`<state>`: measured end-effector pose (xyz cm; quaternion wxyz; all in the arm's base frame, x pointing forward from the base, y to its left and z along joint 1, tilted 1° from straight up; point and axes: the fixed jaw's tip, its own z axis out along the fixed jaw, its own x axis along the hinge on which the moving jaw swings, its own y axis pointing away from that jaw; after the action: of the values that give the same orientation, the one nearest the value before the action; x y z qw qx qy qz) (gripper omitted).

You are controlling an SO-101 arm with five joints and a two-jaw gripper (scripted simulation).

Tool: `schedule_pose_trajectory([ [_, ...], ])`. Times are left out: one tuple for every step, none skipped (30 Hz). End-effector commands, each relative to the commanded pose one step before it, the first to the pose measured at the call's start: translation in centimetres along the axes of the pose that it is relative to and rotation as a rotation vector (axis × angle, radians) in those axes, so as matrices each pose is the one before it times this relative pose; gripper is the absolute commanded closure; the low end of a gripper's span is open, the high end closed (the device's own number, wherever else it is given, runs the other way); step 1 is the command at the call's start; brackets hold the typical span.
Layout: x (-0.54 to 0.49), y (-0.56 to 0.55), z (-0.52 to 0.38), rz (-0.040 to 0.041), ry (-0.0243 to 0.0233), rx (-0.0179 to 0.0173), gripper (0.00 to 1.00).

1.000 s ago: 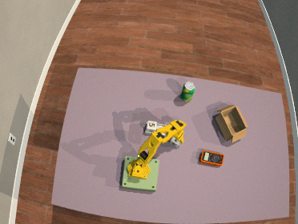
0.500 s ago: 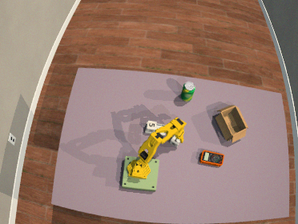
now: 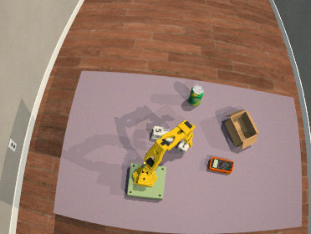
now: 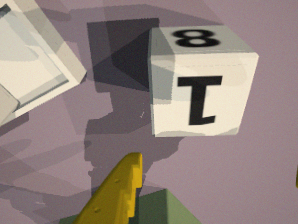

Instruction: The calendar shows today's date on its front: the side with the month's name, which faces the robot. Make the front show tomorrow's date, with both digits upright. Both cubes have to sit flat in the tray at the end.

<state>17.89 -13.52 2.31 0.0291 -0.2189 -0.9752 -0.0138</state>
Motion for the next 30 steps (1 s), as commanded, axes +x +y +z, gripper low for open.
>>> schedule_pose_trajectory([
  [-0.287,-0.144,-0.7718,-0.00272,-0.03197,0.00654,0.64],
  [0.0,0.0,0.0,0.0,0.0,0.0,0.64],
  [0.0,0.0,0.0,0.0,0.0,0.0,0.64],
  [0.0,0.0,0.0,0.0,0.0,0.0,0.64],
  [0.0,0.0,0.0,0.0,0.0,0.0,0.64],
  [0.0,0.0,0.0,0.0,0.0,0.0,0.64],
  [0.0,0.0,0.0,0.0,0.0,0.0,0.64],
  [0.0,0.0,0.0,0.0,0.0,0.0,0.64],
  [0.0,0.0,0.0,0.0,0.0,0.0,0.64],
  [0.0,0.0,0.0,0.0,0.0,0.0,0.64],
  [0.0,0.0,0.0,0.0,0.0,0.0,0.64],
  [0.0,0.0,0.0,0.0,0.0,0.0,0.64],
  [0.0,0.0,0.0,0.0,0.0,0.0,0.64],
  [0.0,0.0,0.0,0.0,0.0,0.0,0.64],
  [0.0,0.0,0.0,0.0,0.0,0.0,0.64],
  [-0.001,0.0,-0.0035,0.0,-0.00016,0.00004,0.64],
  [-0.01,-0.003,-0.0231,0.0,-0.00113,0.00025,0.64],
  [-0.023,-0.006,-0.0593,0.0,-0.00286,0.00073,0.64],
  [-0.042,-0.011,-0.1067,0.0,-0.00515,0.0013,0.64],
  [-0.064,-0.016,-0.1626,0.0,-0.00791,0.00196,0.64],
  [-0.088,-0.022,-0.2253,0.0,-0.01087,0.00272,0.64],
  [-0.113,-0.028,-0.2885,0.0,-0.01398,0.00347,0.64],
  [-0.137,-0.034,-0.3527,0.0,-0.01705,0.00426,0.64],
  [-0.16,-0.04,-0.4136,0.0,-0.02001,0.00499,0.64],
  [-0.181,-0.045,-0.4702,0.0,-0.02271,0.00565,0.64],
  [-0.199,-0.05,-0.5198,0.00003,-0.02509,0.00626,0.64],
  [-0.215,-0.054,-0.5619,-0.00001,-0.02707,0.00676,0.65],
  [-0.226,-0.056,-0.5935,-0.00001,-0.02864,0.00717,0.65],
  [-0.235,-0.059,-0.6158,0.0,-0.02971,0.00739,0.65],
  [-0.239,-0.059,-0.6274,-0.00001,-0.03021,0.00755,0.65],
])
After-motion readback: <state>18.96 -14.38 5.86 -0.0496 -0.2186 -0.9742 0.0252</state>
